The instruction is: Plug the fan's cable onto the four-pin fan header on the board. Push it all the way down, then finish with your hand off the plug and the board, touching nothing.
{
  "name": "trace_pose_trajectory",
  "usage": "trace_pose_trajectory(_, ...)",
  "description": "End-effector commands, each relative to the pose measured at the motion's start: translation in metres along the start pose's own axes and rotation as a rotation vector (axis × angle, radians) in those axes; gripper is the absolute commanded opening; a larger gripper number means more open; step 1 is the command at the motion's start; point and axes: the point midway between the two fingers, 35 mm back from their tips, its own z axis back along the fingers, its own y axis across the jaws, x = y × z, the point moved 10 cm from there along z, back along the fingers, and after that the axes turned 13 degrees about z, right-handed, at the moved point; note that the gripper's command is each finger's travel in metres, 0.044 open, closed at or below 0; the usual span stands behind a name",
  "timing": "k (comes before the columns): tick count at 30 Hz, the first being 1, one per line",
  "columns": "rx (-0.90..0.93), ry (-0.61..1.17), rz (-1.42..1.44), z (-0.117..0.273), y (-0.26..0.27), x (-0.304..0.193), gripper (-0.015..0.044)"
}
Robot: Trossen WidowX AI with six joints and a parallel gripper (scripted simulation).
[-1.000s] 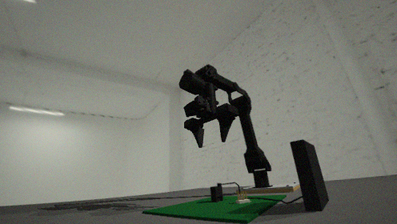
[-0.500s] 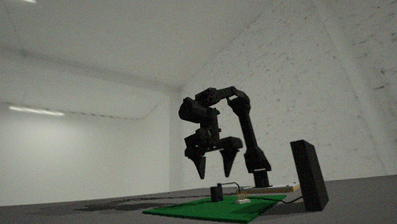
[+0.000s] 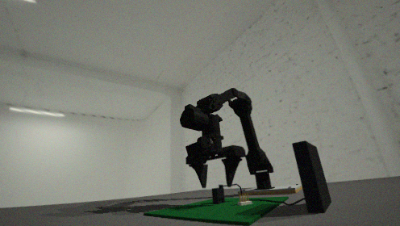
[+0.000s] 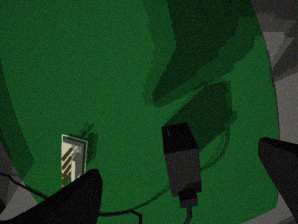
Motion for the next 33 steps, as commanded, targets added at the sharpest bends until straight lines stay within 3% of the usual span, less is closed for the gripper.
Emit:
trace_pose_trajectory(1, -0.004, 0.004, 0.005, -0.008, 0.000, 0.000, 0.0440)
trace_pose_trajectory(19, -0.004, 0.004, 0.005, -0.031, 0.000, -0.002, 0.0440)
trace_pose_trajectory(33, 0.001, 0.003, 0.000, -0.029, 0.000, -0.001, 0.0072)
